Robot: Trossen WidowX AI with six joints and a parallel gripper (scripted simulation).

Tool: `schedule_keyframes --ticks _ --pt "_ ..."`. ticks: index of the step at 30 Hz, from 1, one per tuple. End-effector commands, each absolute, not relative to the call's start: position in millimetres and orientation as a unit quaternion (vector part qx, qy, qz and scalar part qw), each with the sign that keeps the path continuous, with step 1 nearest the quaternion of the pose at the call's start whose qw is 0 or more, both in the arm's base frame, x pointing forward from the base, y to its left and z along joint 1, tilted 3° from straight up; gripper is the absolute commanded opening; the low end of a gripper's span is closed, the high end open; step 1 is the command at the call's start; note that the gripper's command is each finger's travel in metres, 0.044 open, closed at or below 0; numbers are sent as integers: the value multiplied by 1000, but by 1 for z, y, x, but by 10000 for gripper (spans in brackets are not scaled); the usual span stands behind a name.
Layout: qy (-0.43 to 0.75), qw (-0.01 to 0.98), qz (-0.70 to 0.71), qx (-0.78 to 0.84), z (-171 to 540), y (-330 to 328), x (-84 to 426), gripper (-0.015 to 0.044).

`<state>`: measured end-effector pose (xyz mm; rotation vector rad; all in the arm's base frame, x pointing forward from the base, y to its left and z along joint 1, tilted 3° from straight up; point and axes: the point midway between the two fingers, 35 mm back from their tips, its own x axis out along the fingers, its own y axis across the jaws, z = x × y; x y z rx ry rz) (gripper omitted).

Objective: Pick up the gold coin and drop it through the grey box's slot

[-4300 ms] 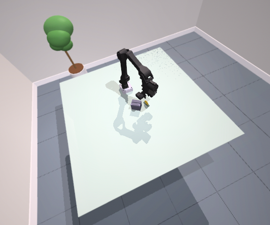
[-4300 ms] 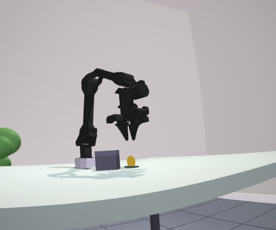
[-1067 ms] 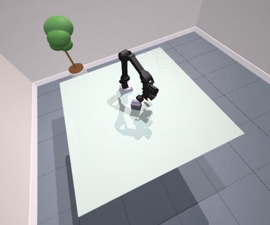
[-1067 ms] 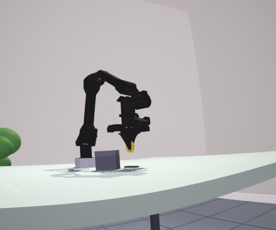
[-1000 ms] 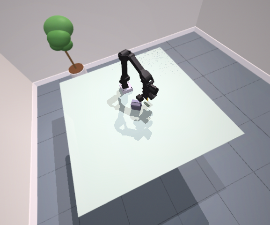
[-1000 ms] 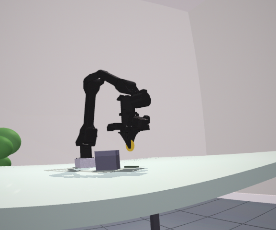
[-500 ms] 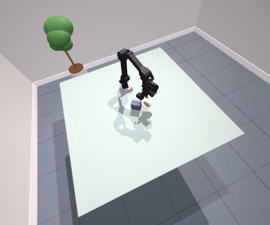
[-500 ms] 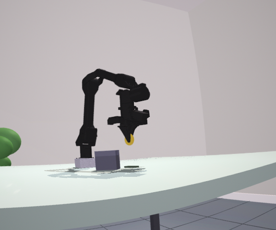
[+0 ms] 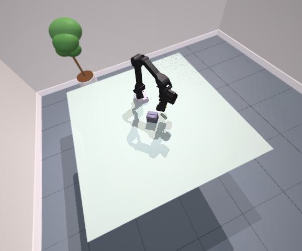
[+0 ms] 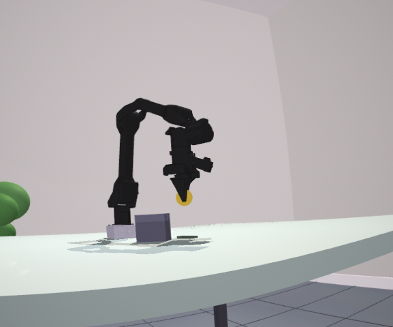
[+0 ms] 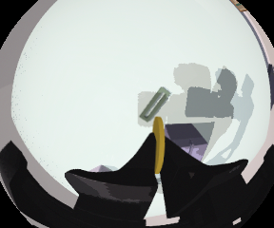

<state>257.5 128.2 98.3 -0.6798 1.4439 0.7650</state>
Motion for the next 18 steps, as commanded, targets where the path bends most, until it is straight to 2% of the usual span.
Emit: schedule_keyframes --ticks 1,18 --pt "619 626 354 -317 100 128 256 0" --pt "619 626 352 -317 99 97 263 0"
